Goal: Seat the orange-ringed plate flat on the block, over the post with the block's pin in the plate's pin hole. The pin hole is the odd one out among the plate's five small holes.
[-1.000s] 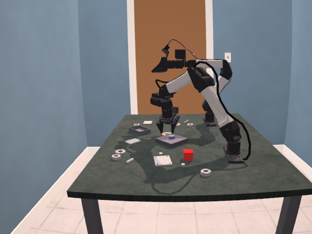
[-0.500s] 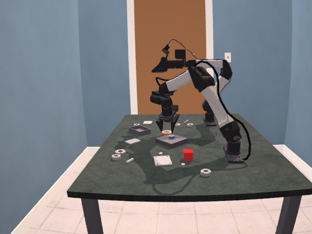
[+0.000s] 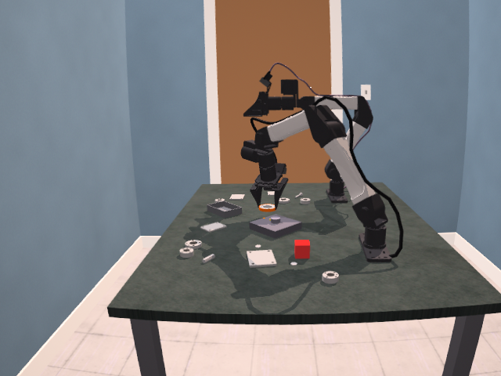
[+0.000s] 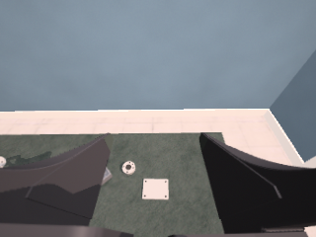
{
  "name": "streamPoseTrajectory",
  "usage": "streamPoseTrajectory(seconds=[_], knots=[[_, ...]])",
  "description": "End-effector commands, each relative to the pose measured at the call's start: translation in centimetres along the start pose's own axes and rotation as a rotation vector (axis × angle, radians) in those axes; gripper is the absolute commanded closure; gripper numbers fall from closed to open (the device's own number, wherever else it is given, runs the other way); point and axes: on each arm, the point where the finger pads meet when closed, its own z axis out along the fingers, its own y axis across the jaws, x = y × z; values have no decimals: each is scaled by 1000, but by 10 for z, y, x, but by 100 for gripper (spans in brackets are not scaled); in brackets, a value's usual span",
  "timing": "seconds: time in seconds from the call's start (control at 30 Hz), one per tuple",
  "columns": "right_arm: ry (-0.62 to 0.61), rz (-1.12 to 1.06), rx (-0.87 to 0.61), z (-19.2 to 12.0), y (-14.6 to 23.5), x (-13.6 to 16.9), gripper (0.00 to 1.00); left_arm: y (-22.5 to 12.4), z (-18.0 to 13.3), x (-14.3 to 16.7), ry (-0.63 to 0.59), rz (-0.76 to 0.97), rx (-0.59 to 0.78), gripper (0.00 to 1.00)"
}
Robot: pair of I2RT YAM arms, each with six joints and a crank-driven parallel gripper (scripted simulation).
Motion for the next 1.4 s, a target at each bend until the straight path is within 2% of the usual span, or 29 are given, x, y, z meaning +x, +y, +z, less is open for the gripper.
streamPoseTrajectory(seconds=[0.0,0.13,0.17,0.2,0.37,0.47,0.6,0.7,0.77,0.9,0.93,1.03,1.2,1.3,1.37], knots=[[21,-7,-16,1,4,8,0,5,-26,-9,-18,18,-37,100],[21,-7,-16,1,4,8,0,5,-29,-9,-18,18,-37,100],[21,-7,-16,1,4,8,0,3,-16,-6,-6,6,-10,100],[21,-7,-16,1,4,8,0,3,-17,-5,-6,8,-8,100],[21,-7,-16,1,4,8,0,5,-41,-13,-22,20,-42,100],[21,-7,-16,1,4,8,0,4,-38,-12,-17,16,-29,100],[21,-7,-16,1,4,8,0,4,-51,-16,-23,20,-42,100],[21,-7,-16,1,4,8,0,4,-51,-16,-23,19,-42,100],[21,-7,-16,1,4,8,0,2,-25,-7,-1,1,14,100],[21,-7,-16,1,4,8,0,5,-37,-12,-14,10,-15,100],[21,-7,-16,1,4,8,0,-4,-46,3,11,5,-12,100],[21,-7,-16,1,4,8,0,-4,-45,8,-14,59,-13,100],[21,-7,-16,1,4,8,0,-17,-51,35,-17,157,-2,100],[21,-7,-16,1,4,8,0,-20,-51,38,-21,172,-2,100],[21,-7,-16,1,4,8,0,-29,-54,51,-19,191,8,100]])
